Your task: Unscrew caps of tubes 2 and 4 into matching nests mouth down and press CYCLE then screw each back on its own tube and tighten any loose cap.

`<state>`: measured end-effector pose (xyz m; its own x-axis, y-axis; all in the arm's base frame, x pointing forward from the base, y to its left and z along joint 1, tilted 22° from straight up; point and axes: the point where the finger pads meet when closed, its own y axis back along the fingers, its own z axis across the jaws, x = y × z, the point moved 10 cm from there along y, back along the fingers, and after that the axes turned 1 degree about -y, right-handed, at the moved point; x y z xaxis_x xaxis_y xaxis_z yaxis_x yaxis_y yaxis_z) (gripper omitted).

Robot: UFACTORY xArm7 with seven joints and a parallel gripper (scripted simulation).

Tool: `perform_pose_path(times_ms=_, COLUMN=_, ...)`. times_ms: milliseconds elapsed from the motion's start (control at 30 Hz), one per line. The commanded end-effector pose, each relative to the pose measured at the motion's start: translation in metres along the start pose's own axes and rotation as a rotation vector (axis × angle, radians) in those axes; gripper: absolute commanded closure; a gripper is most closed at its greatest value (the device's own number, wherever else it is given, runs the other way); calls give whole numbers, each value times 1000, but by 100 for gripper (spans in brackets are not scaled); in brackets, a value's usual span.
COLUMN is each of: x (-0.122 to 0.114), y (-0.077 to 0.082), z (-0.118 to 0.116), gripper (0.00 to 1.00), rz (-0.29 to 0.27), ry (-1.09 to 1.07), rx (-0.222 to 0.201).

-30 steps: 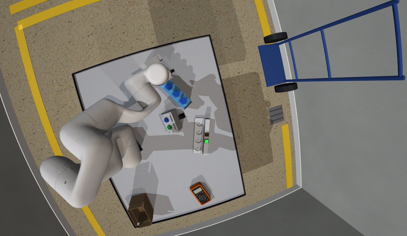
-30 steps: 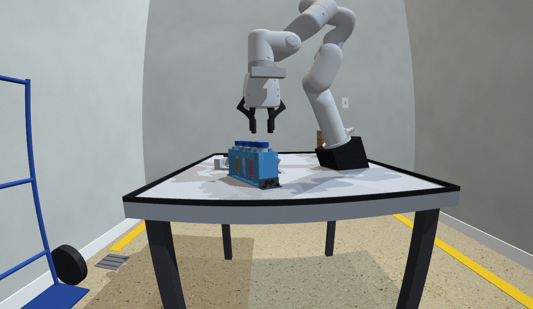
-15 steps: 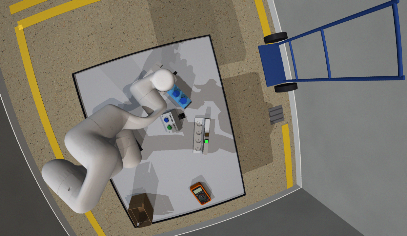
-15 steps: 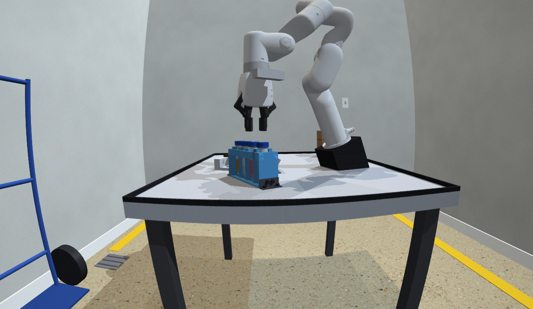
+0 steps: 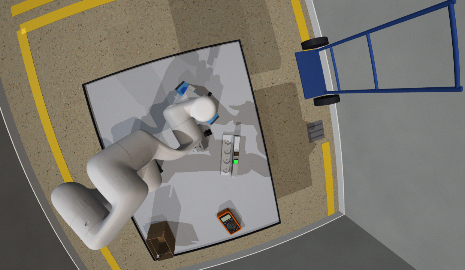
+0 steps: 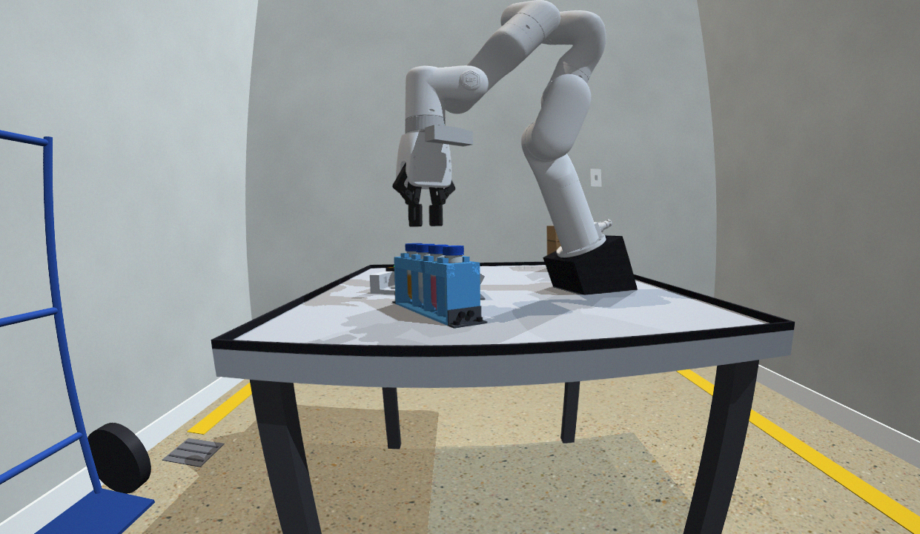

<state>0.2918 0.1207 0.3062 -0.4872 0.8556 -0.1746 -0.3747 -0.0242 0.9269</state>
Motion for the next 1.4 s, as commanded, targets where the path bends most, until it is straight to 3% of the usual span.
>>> perform_pose_path(times_ms=0, x=-4, y=1, z=1, gripper=54, rz=5, ry=5, rx=-5)
perform_pose_path(times_ms=533, x=-4, y=-34, z=1, gripper=54, rz=5, ry=5, rx=-5)
perform_pose_path(times_ms=1367, x=-4, y=-40, z=1, gripper=54, rz=5, ry=5, rx=-5)
